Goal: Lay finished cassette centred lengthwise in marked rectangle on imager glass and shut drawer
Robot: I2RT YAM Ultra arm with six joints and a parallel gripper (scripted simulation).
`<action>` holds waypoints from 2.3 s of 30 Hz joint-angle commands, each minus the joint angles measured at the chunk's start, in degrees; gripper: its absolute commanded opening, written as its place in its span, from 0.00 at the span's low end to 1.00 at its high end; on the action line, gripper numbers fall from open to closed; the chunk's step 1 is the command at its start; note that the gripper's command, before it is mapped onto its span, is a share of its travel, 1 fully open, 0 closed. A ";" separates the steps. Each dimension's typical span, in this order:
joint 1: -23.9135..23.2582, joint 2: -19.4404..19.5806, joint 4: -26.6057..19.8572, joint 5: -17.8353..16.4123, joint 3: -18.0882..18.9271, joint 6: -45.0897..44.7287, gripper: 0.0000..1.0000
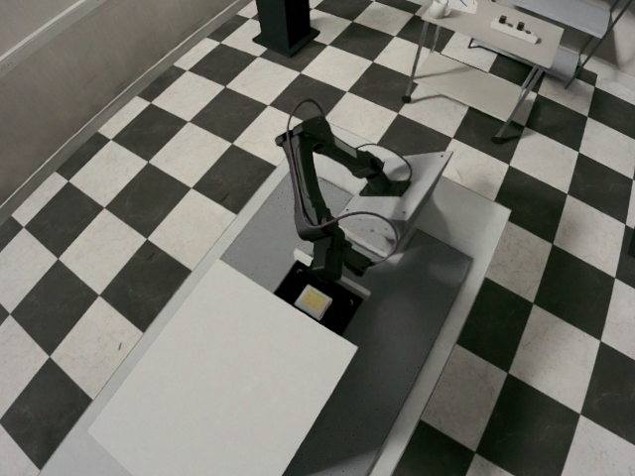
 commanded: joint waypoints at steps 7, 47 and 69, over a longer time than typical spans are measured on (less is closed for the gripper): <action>2.80 -3.46 -2.23 -1.41 -2.46 2.51 1.00; 3.31 -4.11 -2.68 -1.59 -1.49 3.13 1.00; 10.17 -9.18 -8.54 -4.14 -8.32 31.97 0.35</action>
